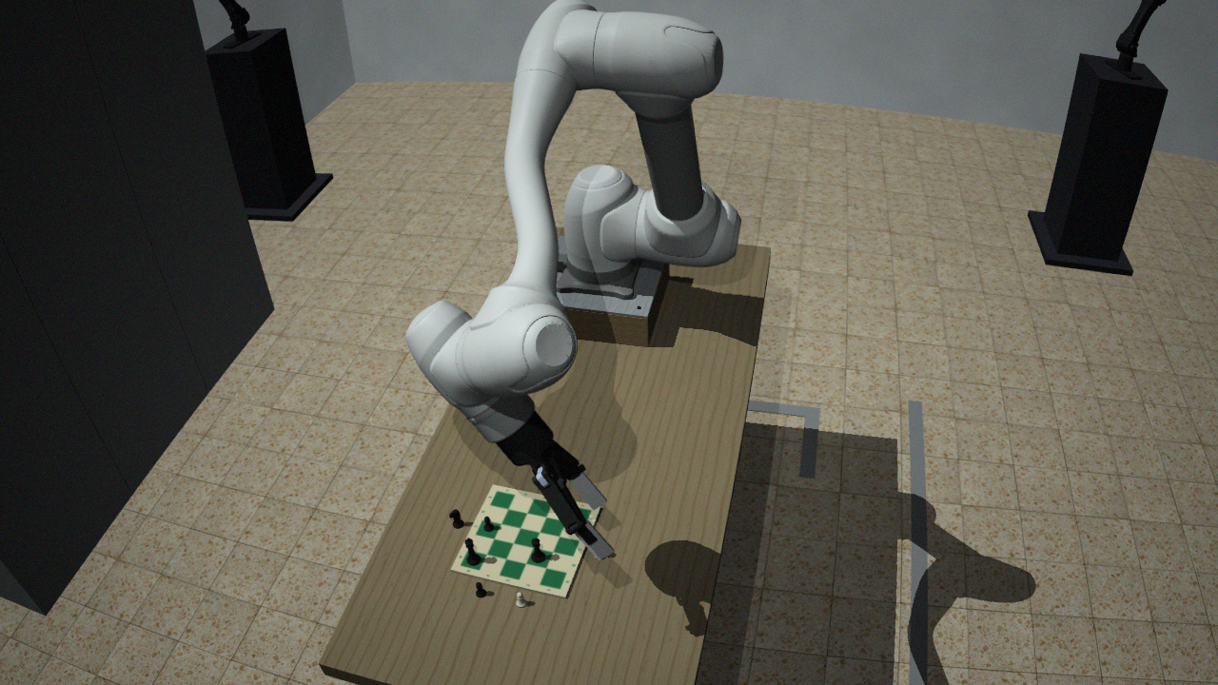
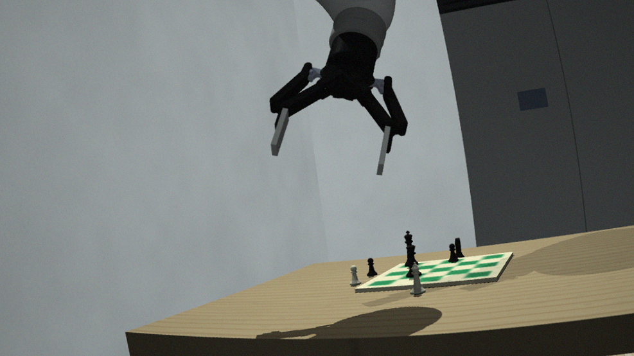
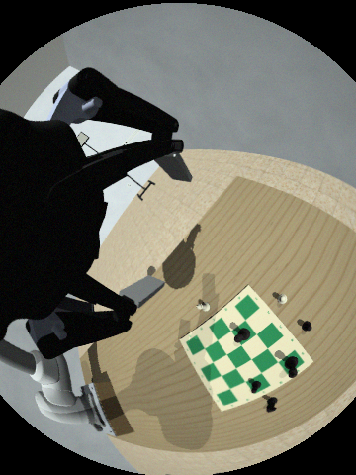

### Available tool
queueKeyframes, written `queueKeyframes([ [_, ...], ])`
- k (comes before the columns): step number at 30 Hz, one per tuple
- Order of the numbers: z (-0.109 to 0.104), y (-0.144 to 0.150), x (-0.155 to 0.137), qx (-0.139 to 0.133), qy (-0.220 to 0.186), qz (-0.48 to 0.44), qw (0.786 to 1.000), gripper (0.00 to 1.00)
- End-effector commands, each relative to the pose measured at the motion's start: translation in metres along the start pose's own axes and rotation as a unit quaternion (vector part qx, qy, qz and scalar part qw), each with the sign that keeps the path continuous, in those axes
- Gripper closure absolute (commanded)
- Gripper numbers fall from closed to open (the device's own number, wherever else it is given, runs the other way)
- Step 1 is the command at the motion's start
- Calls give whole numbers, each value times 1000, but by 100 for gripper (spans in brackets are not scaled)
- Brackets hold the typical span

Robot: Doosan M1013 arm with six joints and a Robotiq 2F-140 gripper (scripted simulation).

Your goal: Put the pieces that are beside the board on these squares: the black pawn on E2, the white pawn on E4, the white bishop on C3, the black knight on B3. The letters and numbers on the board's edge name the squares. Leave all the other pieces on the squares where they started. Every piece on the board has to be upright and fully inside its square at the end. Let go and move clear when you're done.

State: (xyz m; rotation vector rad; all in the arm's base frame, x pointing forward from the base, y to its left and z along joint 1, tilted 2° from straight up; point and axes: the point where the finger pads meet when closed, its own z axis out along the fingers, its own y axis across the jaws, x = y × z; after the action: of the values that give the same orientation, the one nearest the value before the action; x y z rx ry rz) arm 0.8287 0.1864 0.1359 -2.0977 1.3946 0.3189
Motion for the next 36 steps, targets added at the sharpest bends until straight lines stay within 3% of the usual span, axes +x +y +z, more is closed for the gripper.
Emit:
queueKeyframes([
  [1, 11, 2, -6, -5, 51, 1, 999, 0],
  [4, 26, 7, -11, -16, 115, 8, 993, 0],
  [8, 37, 14, -13, -33, 158, 17, 987, 0],
  [10, 37, 14, -13, -33, 158, 17, 987, 0],
  [15, 55, 23, -19, -52, 233, 28, 971, 0],
  [16, 55, 23, -19, -52, 233, 28, 971, 0],
  [17, 61, 24, -21, -56, 260, 30, 963, 0],
  [19, 61, 24, -21, -56, 260, 30, 963, 0],
  [22, 73, 29, -25, -66, 316, 37, 946, 0],
  [24, 73, 29, -25, -66, 316, 37, 946, 0],
  [25, 82, 33, -27, -75, 347, 41, 934, 0],
  [27, 82, 33, -27, -75, 347, 41, 934, 0],
  [28, 89, 35, -30, -80, 378, 44, 921, 0],
  [29, 89, 35, -30, -80, 378, 44, 921, 0],
  [32, 103, 37, -34, -83, 447, 49, 889, 0],
  [34, 103, 37, -34, -83, 447, 49, 889, 0],
  [35, 114, 43, -37, -94, 489, 55, 865, 0],
  [36, 114, 43, -37, -94, 489, 55, 865, 0],
])
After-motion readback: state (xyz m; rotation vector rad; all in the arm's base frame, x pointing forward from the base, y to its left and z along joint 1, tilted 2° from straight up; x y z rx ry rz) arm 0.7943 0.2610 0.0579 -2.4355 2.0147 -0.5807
